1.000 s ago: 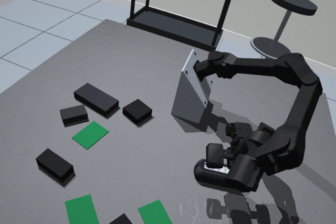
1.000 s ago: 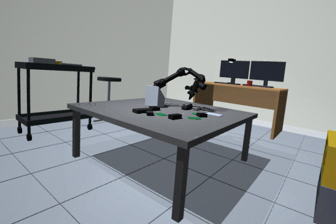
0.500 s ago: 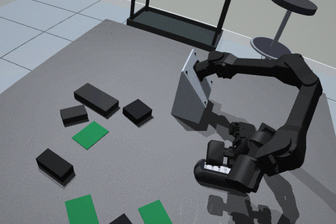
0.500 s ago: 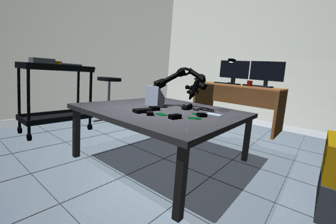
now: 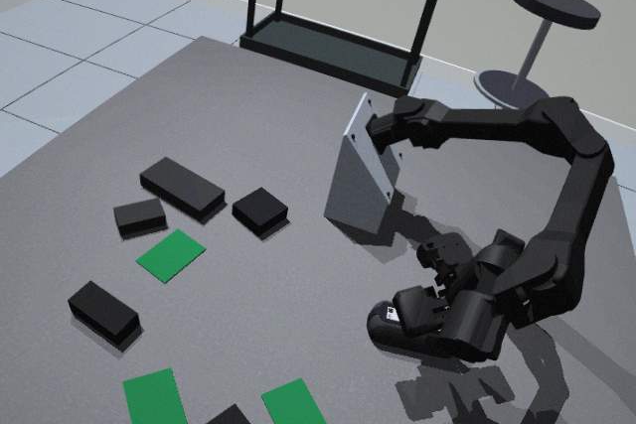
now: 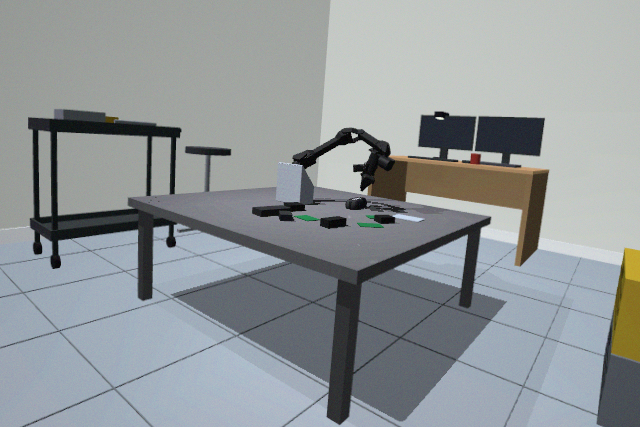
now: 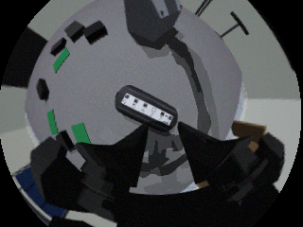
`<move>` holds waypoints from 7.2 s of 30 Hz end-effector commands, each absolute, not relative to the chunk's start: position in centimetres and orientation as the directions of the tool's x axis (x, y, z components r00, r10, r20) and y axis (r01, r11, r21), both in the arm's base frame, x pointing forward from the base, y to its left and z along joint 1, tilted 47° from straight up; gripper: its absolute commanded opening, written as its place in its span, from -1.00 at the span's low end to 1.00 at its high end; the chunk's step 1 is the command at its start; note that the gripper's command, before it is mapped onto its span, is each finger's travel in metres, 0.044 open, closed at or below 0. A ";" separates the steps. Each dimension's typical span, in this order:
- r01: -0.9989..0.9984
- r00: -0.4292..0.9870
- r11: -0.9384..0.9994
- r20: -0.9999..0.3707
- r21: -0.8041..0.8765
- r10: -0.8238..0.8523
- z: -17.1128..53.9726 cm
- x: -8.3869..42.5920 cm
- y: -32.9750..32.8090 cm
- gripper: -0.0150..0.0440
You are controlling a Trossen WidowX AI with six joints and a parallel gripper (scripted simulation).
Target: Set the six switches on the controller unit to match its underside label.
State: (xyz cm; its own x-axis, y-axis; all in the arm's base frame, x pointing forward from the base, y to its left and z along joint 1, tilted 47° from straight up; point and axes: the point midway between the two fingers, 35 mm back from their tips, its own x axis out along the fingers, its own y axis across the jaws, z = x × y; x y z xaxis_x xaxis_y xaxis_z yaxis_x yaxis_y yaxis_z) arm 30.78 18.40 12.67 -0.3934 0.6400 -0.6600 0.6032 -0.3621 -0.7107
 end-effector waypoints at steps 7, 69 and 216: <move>0.945 -0.327 0.232 -0.687 -0.231 0.649 12.8 30.2 19.0 1.00; -0.977 -0.059 -0.182 -0.681 -0.110 0.729 14.1 27.8 21.0 1.00; -0.978 -0.058 -0.180 -0.683 -0.109 0.728 11.9 28.5 19.2 0.65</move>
